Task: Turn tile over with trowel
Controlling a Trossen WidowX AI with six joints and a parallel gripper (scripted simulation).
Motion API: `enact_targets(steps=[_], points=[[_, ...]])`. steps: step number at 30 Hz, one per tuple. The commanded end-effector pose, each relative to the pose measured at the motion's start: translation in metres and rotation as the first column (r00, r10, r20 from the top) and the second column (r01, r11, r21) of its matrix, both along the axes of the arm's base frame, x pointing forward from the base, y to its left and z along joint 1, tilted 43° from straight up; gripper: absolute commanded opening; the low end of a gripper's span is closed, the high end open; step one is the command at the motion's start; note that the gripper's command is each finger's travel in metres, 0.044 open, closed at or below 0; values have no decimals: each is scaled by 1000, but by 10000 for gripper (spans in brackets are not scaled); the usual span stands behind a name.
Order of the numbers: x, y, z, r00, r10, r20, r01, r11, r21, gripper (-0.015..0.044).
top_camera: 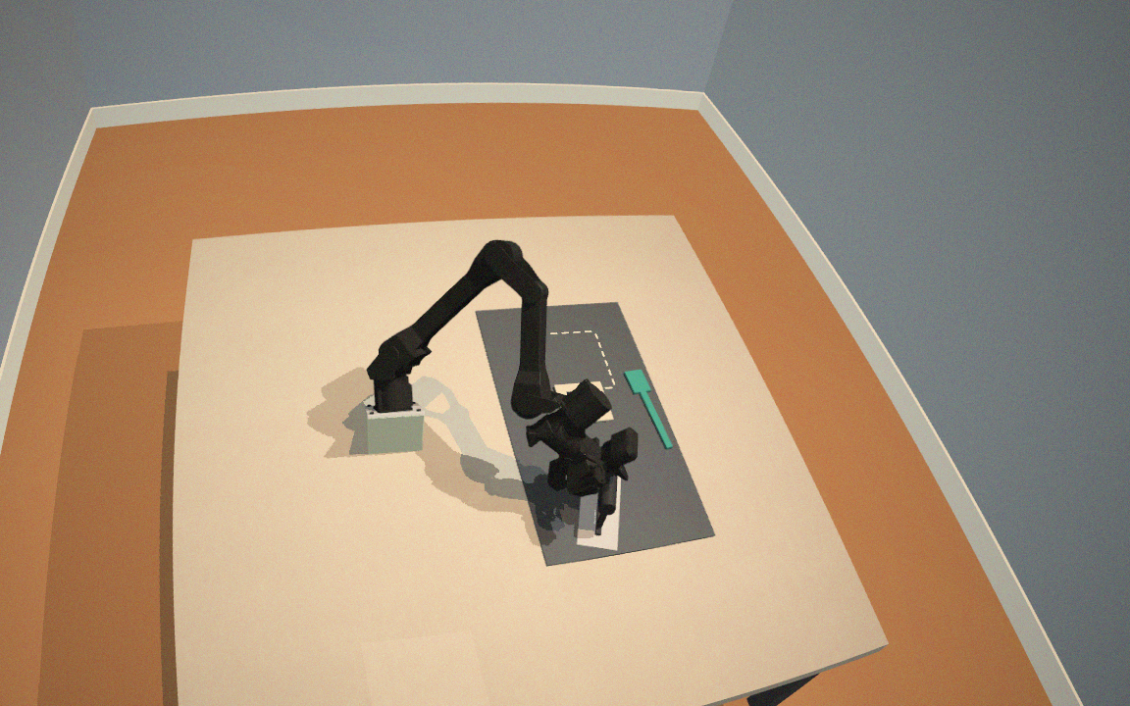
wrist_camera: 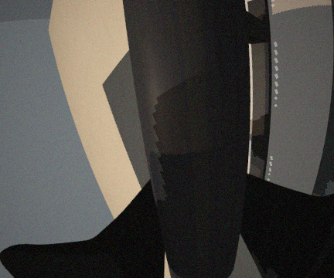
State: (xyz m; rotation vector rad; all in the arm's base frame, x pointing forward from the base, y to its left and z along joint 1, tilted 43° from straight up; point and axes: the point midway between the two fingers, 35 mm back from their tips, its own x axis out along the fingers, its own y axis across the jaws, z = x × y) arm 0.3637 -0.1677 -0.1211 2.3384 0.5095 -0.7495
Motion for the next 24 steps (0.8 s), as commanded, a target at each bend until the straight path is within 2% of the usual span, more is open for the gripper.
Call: enact_targets(steps=[1, 13, 24], points=[[0, 0, -1, 1000, -5, -4, 5, 1000, -1, 83], [0, 0, -1, 1000, -5, -4, 5, 1000, -1, 2], [-6, -41, 44, 1000, -1, -1, 1, 1000, -1, 0]])
